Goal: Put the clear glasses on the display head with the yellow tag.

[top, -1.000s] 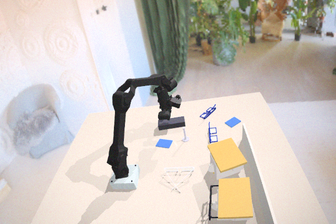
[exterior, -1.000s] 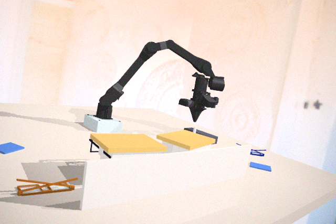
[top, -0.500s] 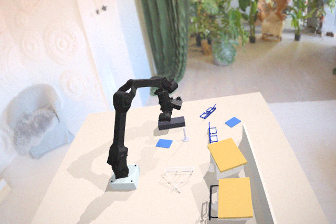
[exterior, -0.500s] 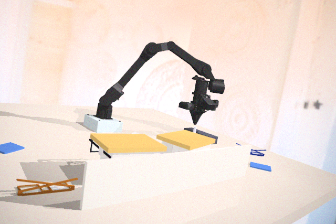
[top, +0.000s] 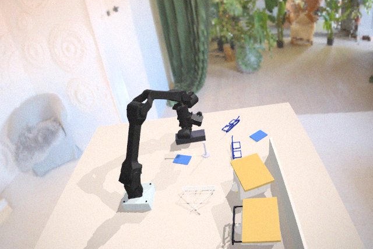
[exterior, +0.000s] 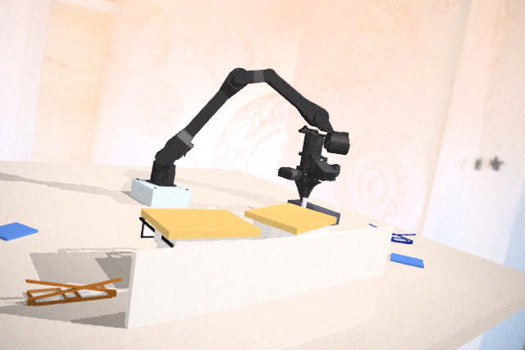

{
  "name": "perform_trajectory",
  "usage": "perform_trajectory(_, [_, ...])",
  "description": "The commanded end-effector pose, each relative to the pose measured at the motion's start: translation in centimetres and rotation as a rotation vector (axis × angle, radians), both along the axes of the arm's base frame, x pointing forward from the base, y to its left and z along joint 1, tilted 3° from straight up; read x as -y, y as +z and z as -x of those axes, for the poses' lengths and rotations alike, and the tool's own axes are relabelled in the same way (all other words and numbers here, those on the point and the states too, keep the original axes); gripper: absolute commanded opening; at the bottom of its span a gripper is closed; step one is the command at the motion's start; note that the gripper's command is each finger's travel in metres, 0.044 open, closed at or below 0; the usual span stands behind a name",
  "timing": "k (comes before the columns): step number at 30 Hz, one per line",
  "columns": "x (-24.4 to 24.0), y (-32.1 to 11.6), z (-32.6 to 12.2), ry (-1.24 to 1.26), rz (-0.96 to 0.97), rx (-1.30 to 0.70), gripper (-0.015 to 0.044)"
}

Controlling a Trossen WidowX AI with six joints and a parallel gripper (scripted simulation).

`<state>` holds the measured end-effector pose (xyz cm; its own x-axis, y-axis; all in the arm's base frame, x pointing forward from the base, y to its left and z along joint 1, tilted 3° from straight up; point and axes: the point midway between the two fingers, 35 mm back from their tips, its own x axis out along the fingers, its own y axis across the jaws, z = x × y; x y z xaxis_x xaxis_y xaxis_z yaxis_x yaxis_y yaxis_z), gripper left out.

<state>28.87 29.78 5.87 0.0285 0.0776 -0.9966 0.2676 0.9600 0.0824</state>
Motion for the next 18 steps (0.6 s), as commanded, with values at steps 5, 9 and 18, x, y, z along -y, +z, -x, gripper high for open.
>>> perform_trajectory(5, [0.0,-2.0,0.2,-0.003,0.01,-0.015,0.0])
perform_trajectory(9, [0.0,-2.6,0.2,-0.003,0.01,-0.015,0.0])
perform_trajectory(18, [0.0,-2.7,0.2,-0.003,0.01,-0.015,0.0])
